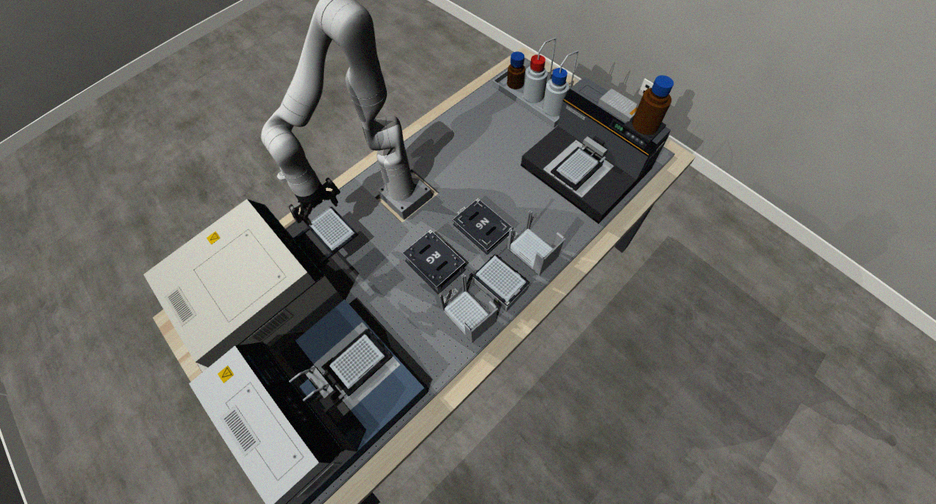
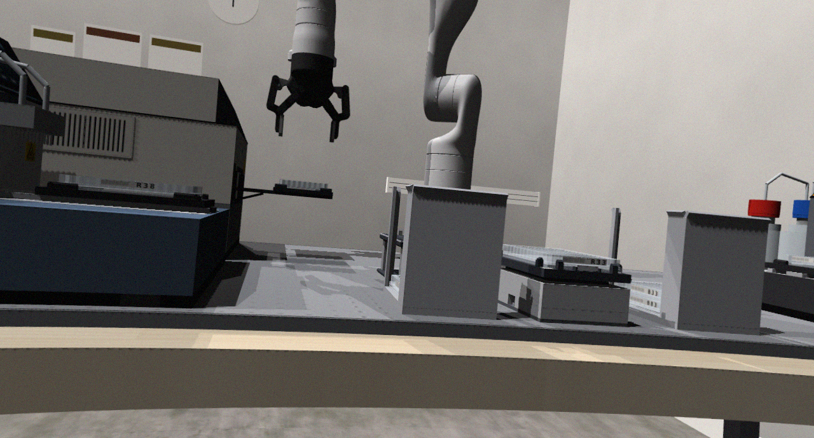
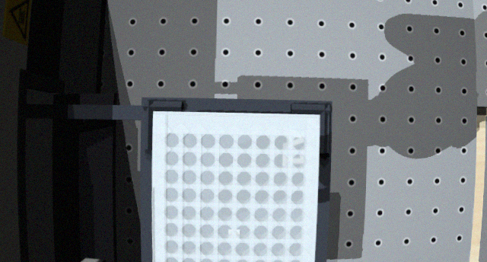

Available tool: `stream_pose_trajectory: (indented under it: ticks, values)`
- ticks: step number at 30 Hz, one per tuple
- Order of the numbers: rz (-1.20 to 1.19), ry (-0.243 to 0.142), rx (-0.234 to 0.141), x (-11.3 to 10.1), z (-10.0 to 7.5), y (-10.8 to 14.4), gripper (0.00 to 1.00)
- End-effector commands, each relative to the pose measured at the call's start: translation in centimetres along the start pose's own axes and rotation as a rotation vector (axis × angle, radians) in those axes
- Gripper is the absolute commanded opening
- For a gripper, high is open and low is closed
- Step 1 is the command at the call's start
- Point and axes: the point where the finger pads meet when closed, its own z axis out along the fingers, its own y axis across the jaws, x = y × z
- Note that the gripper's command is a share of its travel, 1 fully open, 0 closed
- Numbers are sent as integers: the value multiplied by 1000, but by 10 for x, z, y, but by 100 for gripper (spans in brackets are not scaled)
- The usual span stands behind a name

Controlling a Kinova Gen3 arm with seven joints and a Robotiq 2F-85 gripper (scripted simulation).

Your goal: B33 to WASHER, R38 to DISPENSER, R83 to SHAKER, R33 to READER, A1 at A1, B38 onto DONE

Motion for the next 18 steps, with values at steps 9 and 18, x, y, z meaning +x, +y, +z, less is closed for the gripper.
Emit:
stream_pose_trajectory:
  ticks: [9,18]
  values:
    - [0,0,1,0,12,0,100]
    - [0,0,1,0,24,0,100]
